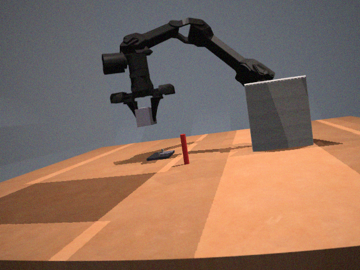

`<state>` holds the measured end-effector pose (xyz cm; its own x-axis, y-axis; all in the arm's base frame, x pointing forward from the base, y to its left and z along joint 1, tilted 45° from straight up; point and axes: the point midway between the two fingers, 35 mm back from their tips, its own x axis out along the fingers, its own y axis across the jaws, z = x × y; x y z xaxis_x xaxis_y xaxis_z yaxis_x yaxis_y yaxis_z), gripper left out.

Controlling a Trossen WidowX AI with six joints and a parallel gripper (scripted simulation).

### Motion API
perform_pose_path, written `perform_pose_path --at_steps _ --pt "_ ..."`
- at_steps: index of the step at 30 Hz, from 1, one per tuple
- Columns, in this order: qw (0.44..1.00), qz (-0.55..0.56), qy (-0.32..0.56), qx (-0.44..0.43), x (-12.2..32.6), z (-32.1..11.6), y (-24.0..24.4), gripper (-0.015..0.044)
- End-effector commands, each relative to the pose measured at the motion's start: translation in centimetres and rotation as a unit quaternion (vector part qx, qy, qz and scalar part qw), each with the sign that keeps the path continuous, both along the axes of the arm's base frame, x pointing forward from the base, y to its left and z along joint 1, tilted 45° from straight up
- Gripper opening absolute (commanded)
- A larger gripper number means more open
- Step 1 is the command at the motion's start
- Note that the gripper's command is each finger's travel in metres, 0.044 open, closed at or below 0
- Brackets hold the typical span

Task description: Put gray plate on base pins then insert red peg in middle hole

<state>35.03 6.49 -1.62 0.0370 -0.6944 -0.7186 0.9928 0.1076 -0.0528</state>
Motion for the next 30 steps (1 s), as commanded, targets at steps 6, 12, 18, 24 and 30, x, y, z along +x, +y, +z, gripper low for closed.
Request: perform_pose_path --at_steps 6,12,18,24,30 --pt "1.0 -0.003 -0.007 0.004 0.5 1.0 -2.3 0.0" --pt "1.0 -0.004 -0.01 0.004 0.8 1.4 -4.1 0.0" --pt "1.0 -0.005 -0.012 0.004 0.9 1.7 -5.9 0.0" --pt "1.0 -0.005 -0.013 0.003 0.9 2.0 -7.6 0.0" --pt "1.0 -0.007 -0.016 -0.001 0.9 2.5 -9.4 0.0"
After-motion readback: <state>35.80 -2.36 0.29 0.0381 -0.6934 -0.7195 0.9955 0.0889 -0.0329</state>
